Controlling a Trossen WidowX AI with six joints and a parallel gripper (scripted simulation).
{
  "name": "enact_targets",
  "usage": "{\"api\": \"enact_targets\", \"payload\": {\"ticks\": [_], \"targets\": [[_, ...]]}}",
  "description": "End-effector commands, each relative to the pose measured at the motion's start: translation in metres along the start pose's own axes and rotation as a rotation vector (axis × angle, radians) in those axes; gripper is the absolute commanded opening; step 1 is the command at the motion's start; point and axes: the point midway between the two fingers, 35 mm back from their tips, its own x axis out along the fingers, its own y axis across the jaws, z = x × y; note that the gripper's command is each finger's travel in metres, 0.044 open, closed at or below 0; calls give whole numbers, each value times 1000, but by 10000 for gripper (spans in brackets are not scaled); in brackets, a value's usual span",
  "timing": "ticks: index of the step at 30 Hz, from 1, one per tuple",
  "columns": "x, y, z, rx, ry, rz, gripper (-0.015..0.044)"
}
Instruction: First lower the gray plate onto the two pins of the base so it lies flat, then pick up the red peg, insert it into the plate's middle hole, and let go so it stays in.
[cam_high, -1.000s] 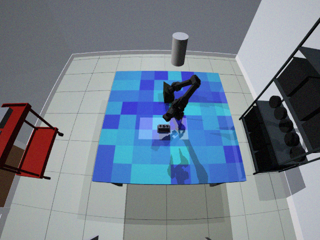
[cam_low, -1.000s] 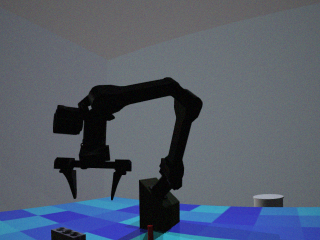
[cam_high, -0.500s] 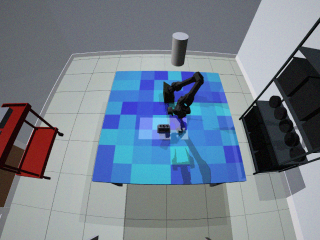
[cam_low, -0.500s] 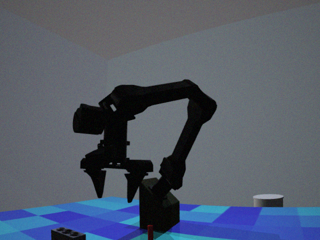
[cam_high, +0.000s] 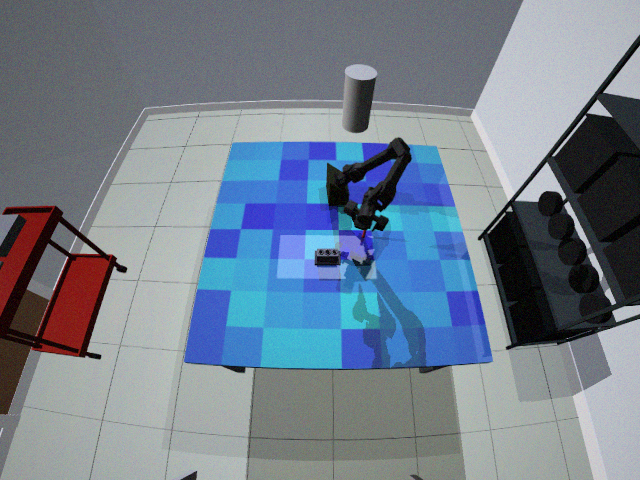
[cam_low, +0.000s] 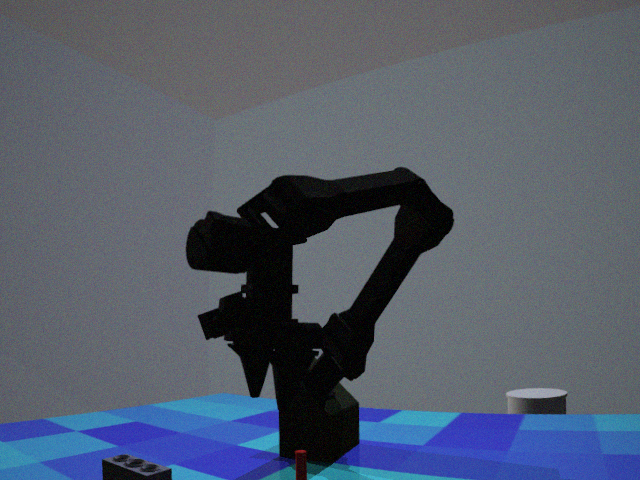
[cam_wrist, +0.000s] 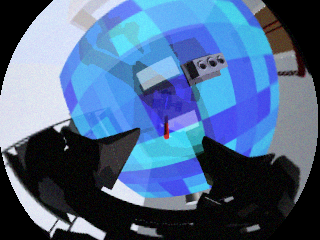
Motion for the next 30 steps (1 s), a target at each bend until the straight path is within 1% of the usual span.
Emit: {"api": "enact_targets", "payload": {"ticks": [1,18,19,22,27,30], "targets": [[9,-1,-44,570,21,12,440],[9,0,-44,570,21,12,440],[11,0,-44,570,21,12,440],[32,0,-44,570,21,12,440],[35,1,-44,570,21,13,440],[48,3,-43,570,22,13,440]]}}
